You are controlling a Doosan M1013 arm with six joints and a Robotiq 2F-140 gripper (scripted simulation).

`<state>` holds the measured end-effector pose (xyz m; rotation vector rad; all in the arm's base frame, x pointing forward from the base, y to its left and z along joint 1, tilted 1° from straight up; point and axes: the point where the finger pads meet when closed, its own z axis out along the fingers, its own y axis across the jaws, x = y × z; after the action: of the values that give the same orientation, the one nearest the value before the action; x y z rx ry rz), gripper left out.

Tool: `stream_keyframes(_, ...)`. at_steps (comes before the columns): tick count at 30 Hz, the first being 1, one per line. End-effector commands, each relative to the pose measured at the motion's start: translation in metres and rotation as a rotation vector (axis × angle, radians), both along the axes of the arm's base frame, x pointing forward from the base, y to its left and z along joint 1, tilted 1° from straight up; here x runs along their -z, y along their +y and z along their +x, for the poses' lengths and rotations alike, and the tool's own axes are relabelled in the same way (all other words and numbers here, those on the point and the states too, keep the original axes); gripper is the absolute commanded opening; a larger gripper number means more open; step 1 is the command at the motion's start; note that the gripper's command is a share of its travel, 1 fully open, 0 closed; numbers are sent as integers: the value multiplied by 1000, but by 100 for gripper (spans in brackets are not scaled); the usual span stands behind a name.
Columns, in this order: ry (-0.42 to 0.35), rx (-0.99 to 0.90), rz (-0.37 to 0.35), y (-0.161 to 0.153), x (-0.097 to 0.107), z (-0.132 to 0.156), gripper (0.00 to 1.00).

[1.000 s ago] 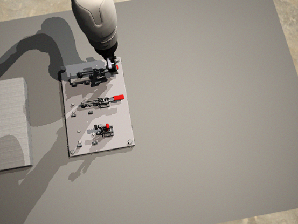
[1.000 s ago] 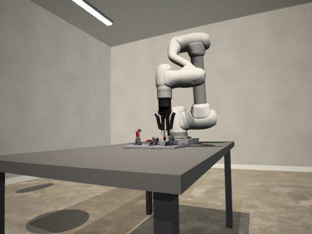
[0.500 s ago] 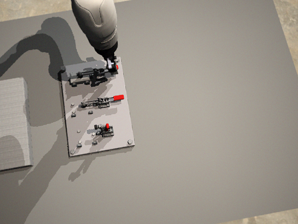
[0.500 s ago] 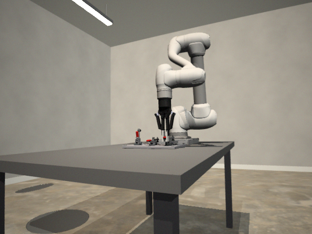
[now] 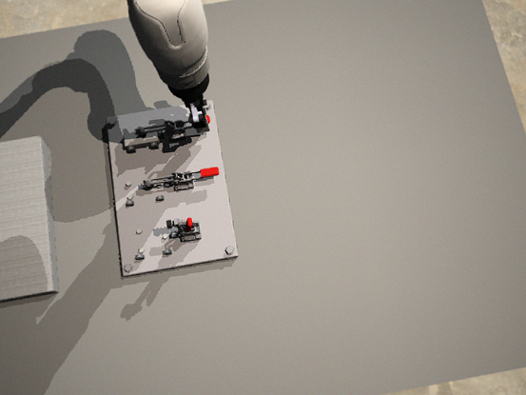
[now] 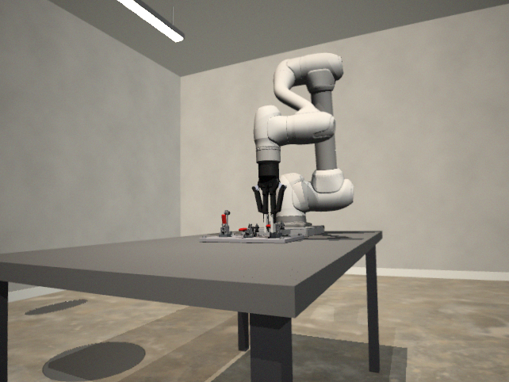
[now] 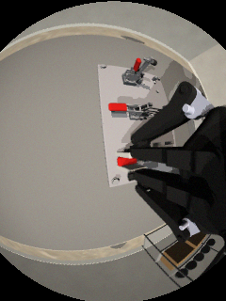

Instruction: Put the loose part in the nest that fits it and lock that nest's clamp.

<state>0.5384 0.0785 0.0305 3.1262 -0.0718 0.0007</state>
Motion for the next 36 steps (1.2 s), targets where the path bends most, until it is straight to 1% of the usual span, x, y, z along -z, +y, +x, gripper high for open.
stream_keyframes(1,1,0,0,0,1,-1,10)
stream_keyframes(21,1,0,0,0,1,0,10)
stream_keyframes(22,1,0,0,0,1,0,35)
stream_keyframes(36,1,0,0,0,1,0,35)
